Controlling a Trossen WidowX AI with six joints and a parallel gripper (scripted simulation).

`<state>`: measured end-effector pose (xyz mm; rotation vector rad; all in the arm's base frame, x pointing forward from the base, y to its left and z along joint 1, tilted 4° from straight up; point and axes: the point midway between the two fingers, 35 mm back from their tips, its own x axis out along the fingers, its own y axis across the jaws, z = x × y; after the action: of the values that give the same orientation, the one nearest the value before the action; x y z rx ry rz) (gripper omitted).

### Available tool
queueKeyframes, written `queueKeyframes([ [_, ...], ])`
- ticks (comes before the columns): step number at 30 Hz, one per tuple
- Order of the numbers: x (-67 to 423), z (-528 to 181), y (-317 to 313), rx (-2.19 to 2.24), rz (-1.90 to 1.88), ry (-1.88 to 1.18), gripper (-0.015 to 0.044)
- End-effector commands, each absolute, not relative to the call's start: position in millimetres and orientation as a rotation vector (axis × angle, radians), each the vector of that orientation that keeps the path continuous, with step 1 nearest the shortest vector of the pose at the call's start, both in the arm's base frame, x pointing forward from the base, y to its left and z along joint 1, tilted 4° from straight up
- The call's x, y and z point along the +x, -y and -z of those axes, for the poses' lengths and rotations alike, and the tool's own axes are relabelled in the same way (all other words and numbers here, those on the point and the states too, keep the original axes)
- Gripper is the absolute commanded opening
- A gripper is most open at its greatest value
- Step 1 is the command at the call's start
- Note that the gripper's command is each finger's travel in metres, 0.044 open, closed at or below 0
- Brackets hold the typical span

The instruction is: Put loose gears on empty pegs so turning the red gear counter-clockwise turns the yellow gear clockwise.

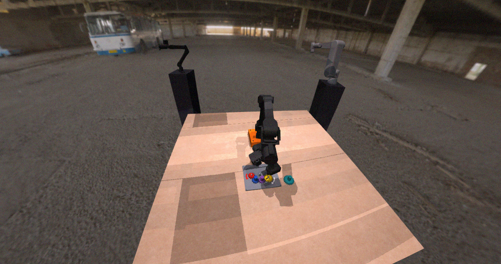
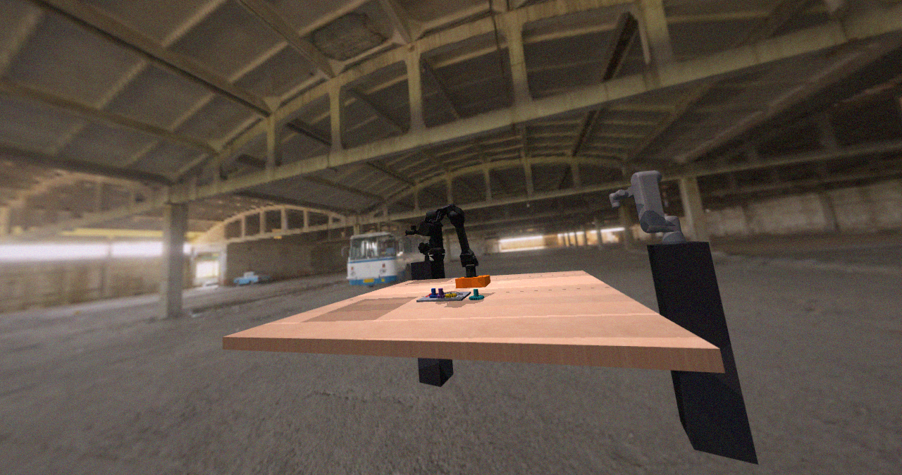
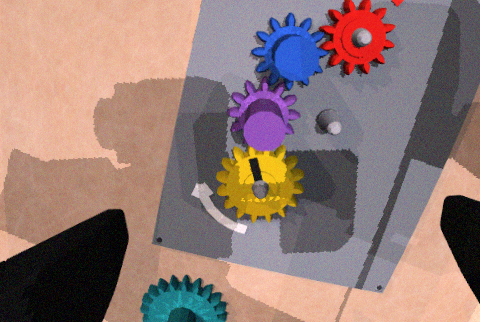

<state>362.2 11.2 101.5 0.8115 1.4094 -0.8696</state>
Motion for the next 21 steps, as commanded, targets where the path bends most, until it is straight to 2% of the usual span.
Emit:
queueKeyframes([
  [1,361,-102,-14,0.813,0.873,-1.41,0.044],
  [9,323,-118,-130,0.82,0.857,-1.413,0.044],
  [17,258,-131,-214,0.81,0.818,-1.421,0.044],
  [21,208,-139,-253,0.82,0.842,-1.431,0.044],
])
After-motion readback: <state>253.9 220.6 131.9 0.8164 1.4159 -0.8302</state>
